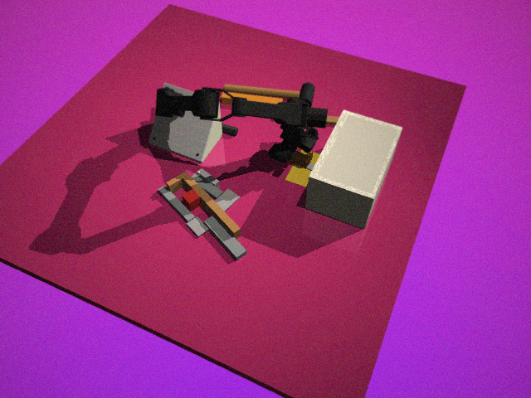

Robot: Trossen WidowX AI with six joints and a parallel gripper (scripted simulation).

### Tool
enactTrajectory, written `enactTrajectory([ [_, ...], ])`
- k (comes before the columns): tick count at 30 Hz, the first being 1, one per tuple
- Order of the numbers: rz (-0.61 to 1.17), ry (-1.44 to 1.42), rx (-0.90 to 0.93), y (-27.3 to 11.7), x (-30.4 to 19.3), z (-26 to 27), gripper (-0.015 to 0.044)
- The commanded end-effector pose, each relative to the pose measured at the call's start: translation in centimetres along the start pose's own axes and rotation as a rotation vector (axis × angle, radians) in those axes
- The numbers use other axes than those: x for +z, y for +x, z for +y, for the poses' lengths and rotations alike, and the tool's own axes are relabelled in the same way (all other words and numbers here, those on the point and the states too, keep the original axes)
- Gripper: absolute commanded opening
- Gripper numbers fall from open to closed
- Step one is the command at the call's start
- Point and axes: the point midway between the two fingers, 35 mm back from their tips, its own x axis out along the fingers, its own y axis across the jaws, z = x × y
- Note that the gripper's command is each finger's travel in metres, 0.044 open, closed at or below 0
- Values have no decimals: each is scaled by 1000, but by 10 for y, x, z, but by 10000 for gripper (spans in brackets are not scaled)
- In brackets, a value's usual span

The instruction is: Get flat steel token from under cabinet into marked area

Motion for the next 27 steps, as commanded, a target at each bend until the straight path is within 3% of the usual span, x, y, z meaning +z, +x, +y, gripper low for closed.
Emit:
enactTrajectory([
  [1,1,12,-6,1,1,-6,0],
  [27,2,12,-6,1,-16,-4,0],
])
